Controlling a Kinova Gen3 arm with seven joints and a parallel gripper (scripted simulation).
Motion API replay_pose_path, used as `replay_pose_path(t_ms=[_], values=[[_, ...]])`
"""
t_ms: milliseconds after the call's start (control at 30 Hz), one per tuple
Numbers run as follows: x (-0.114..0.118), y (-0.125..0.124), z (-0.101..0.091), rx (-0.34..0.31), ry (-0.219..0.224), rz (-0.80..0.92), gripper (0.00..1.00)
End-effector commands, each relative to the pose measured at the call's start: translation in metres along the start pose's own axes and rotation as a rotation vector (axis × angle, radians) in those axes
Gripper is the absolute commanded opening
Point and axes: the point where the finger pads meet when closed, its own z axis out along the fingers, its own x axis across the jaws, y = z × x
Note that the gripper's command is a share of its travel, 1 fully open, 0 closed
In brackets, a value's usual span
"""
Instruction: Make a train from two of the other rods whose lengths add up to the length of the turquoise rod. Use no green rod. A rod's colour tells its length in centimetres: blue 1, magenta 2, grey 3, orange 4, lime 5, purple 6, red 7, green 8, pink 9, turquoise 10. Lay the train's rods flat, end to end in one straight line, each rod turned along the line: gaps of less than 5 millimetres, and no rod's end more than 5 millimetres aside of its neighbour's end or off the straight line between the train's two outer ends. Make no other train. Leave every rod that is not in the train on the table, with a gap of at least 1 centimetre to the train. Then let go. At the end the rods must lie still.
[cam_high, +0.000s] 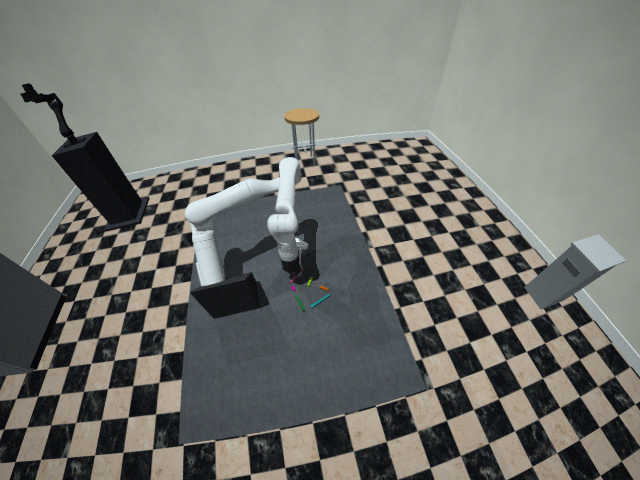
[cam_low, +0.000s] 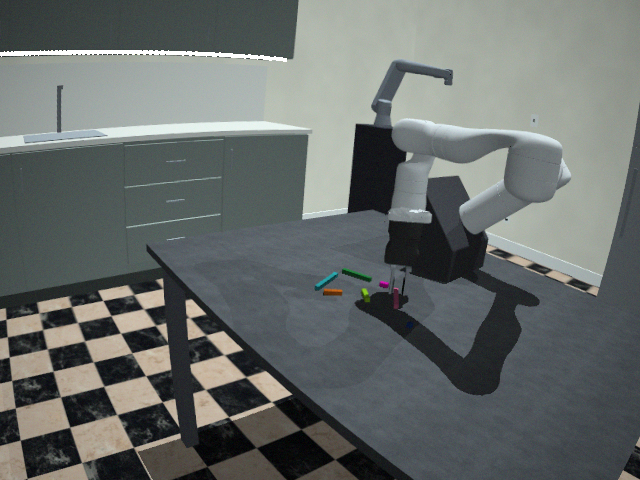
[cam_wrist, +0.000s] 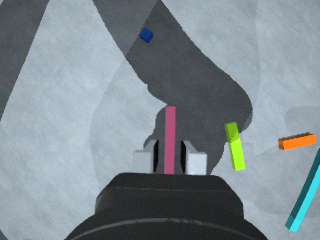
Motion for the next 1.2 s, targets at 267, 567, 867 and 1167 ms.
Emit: replay_pose_path(t_ms=[267, 567, 867, 1167], values=[[0.0004, -0.0002, -0.0006, 0.001, 0.001, 0.000, 0.54], [0.0004, -0.0002, -0.0006, 0.001, 0.001, 0.000, 0.54], [0.0004, -0.0002, -0.0003, 0.001, 0.001, 0.000, 0.54], [0.0004, -0.0002, 0.0038, 0.001, 0.001, 0.000, 0.54]])
